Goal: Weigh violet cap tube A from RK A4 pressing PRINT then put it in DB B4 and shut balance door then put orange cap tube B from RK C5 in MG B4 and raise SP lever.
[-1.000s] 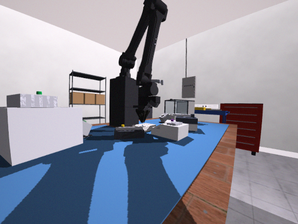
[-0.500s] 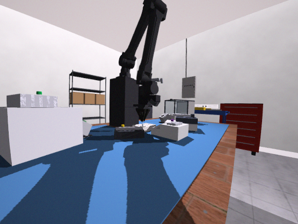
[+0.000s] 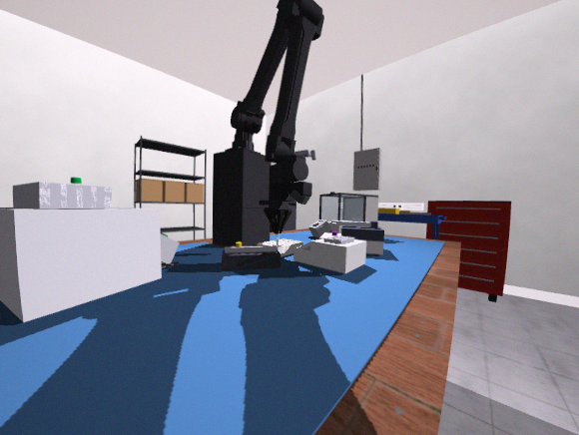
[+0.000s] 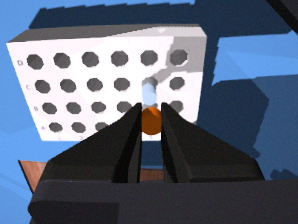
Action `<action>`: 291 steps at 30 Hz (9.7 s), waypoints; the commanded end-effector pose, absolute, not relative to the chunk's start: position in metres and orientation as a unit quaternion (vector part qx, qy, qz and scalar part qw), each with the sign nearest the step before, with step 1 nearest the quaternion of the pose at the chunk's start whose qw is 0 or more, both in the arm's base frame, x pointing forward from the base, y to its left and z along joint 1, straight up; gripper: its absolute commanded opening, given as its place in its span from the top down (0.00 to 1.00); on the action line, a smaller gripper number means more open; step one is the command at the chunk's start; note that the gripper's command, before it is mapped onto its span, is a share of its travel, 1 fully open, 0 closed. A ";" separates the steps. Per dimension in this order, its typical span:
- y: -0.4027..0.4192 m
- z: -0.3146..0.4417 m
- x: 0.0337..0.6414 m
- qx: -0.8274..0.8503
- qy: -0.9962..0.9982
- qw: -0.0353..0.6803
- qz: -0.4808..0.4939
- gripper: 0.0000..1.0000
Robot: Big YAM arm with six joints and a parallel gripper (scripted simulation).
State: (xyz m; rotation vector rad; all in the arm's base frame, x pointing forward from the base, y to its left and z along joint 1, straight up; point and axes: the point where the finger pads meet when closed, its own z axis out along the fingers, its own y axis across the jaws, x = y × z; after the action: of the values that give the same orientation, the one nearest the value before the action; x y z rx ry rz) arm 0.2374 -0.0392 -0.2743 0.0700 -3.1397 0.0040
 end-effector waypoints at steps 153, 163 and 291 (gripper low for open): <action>-0.201 -0.234 0.300 -0.292 -0.956 -0.006 0.002 0.91; -0.201 -0.234 0.300 -0.292 -0.956 -0.006 0.002 0.91; -0.200 -0.262 0.298 -0.292 -0.956 -0.005 0.002 0.91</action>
State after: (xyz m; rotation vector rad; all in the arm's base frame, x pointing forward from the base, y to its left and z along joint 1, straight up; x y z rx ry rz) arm 0.2934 -0.1974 -0.2630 -0.9160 -3.0069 0.0027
